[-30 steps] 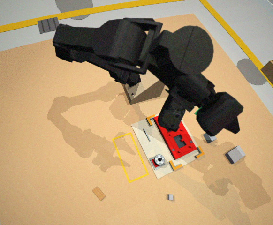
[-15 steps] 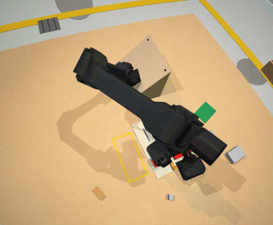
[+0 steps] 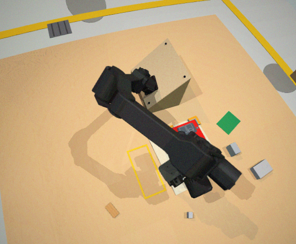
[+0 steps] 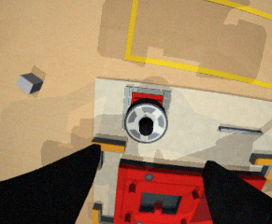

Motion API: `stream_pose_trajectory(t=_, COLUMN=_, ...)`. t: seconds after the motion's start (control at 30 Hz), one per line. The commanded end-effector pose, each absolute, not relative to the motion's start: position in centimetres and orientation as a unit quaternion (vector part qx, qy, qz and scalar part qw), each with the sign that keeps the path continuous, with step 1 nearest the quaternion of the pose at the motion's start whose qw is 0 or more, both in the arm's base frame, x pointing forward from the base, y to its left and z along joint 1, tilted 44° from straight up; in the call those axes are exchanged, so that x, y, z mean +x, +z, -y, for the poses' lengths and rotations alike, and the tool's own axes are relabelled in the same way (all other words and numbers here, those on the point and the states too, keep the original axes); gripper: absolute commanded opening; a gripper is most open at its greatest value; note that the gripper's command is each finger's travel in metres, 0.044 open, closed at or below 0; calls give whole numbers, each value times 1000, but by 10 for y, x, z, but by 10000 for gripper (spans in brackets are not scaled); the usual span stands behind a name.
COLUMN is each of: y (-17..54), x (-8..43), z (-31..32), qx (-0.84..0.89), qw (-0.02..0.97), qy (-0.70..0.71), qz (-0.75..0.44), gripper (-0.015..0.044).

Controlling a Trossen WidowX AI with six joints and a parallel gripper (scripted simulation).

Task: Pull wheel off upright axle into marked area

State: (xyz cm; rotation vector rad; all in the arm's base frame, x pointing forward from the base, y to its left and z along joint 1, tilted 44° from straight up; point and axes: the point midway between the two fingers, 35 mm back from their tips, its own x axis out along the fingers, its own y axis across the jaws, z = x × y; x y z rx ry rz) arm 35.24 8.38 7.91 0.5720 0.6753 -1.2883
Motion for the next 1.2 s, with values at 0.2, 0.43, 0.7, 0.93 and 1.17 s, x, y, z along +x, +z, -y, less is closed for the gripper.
stream_pose_trajectory(t=0.2, y=69, x=360, z=-81, qx=254, qw=709, qy=-584, qz=-302, gripper=300)
stream_pose_trajectory(t=0.43, y=34, x=367, z=-49, qx=254, qw=709, qy=-584, qz=-302, gripper=300)
stream_pose_trajectory(t=0.7, y=20, x=367, z=-35, qx=253, qw=710, qy=-585, qz=-301, gripper=300)
stream_pose_trajectory(t=0.93, y=23, x=368, z=-38, qx=259, qw=709, qy=-584, qz=-299, gripper=274)
stream_pose_trajectory(t=1.17, y=23, x=368, z=-38, qx=259, qw=709, qy=-584, qz=-299, gripper=188)
